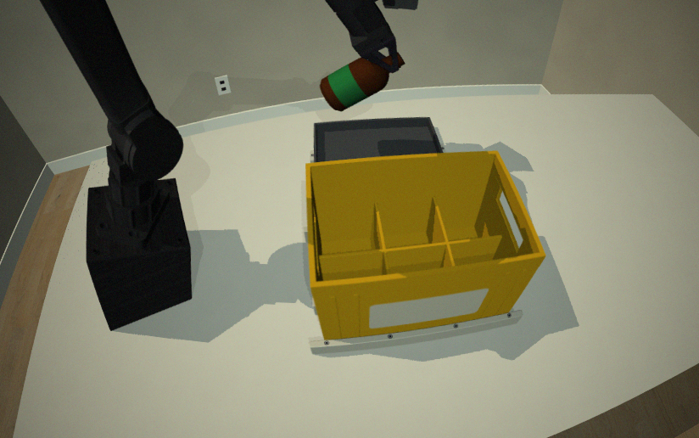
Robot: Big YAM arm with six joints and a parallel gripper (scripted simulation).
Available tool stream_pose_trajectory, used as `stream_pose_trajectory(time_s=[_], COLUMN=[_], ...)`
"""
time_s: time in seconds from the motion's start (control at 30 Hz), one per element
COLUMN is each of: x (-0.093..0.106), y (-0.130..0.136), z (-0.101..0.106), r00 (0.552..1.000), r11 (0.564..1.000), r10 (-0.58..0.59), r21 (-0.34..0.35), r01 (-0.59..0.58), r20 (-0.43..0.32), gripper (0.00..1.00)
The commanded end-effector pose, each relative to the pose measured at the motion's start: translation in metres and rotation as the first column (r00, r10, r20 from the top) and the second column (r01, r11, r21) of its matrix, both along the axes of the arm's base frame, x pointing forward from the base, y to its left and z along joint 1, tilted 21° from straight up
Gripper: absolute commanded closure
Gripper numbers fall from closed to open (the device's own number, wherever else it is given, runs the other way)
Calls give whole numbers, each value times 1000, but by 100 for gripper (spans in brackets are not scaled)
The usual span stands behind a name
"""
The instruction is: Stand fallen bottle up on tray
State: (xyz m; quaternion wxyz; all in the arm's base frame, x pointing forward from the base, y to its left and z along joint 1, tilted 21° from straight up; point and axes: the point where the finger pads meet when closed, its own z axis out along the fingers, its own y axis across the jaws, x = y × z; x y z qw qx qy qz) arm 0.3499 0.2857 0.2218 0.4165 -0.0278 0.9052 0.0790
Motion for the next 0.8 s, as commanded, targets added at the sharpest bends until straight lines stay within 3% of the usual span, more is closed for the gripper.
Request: stream_pose_trajectory(time_s=[0.0, 0.4, 0.43, 0.5, 0.77], x=[-3, -4, 4, -5, -4], y=[9, 9, 19, 9, 10], z=[22, 20, 49, 20, 25], r00=[998, 993, 987, 990, 982], r11=[999, 999, 996, 999, 998], r10=[26, 17, 9, 13, 2], r21=[37, 41, 84, 44, 59], r01=[-29, -22, -23, -19, -13], r20=[58, 119, 159, 139, 187], gripper=[100, 100, 100, 100, 100])
